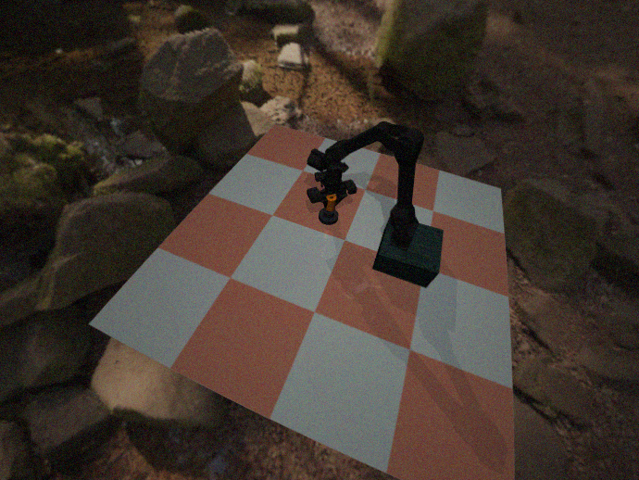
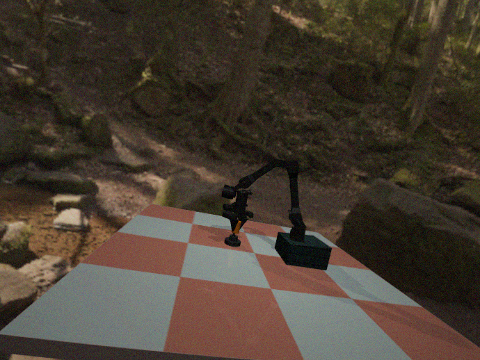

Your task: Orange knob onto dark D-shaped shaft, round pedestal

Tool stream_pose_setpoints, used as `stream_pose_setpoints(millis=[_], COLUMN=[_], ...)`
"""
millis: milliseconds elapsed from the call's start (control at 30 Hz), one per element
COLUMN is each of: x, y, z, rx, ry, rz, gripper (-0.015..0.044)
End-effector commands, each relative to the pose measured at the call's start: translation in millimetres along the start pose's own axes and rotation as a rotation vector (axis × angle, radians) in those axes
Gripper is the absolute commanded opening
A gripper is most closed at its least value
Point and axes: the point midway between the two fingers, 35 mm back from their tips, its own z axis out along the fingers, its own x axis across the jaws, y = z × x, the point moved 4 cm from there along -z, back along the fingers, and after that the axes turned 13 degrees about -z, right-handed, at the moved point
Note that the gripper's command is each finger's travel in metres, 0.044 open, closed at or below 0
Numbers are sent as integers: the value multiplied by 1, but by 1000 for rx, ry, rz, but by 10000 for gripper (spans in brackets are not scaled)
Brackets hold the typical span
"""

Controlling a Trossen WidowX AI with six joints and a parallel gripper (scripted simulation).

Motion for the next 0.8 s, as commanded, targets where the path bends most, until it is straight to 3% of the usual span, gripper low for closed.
stream_pose_setpoints(millis=[0, 767], x=[2, 3], y=[4, 8], z=[-3, 2], rx=[-10, -10], ry=[5, 6], rz=[26, 26], gripper=[0, 0])
